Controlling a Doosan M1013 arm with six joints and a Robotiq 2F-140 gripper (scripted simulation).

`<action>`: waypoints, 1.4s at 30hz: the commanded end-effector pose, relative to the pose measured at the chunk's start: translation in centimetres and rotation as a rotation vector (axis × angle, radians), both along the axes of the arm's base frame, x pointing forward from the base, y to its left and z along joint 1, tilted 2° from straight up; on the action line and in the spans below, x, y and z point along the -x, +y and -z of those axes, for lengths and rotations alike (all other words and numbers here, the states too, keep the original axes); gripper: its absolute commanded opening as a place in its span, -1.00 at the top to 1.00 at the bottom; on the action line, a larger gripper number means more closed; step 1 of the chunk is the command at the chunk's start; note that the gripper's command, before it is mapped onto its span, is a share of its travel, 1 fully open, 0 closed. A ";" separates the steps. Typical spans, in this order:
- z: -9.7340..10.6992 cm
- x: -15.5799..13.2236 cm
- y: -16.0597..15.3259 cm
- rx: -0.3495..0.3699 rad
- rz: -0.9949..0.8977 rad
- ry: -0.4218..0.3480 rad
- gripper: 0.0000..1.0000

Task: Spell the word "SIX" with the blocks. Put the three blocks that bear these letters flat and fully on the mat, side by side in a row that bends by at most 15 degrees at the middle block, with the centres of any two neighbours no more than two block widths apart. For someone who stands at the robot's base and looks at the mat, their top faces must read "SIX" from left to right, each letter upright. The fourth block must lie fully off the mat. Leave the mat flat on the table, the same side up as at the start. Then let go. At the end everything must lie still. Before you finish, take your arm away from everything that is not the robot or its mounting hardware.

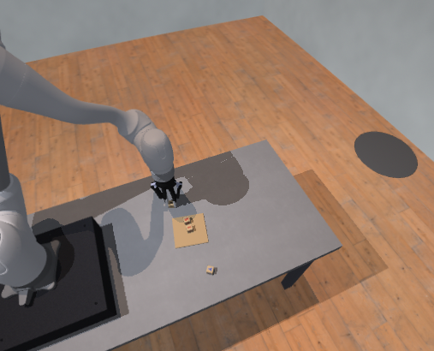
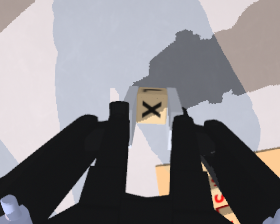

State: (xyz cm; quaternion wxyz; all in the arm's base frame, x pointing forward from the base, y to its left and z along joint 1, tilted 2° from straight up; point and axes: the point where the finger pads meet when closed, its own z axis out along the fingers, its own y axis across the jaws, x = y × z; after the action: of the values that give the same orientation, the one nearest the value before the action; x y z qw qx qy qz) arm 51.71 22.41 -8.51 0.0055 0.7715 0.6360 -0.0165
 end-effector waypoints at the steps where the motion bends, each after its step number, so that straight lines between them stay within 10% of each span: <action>1: 0.3 0.0 -0.1 0.001 -0.004 -0.002 0.74; 29: 0.2 -0.1 -0.1 0.001 -0.004 -0.002 0.74; 42: -6.0 -0.2 0.1 0.001 -0.004 -0.002 0.74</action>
State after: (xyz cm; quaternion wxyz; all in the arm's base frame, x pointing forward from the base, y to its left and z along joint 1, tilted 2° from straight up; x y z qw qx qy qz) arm 51.82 22.38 -4.84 0.0069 0.7720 0.6354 -0.0154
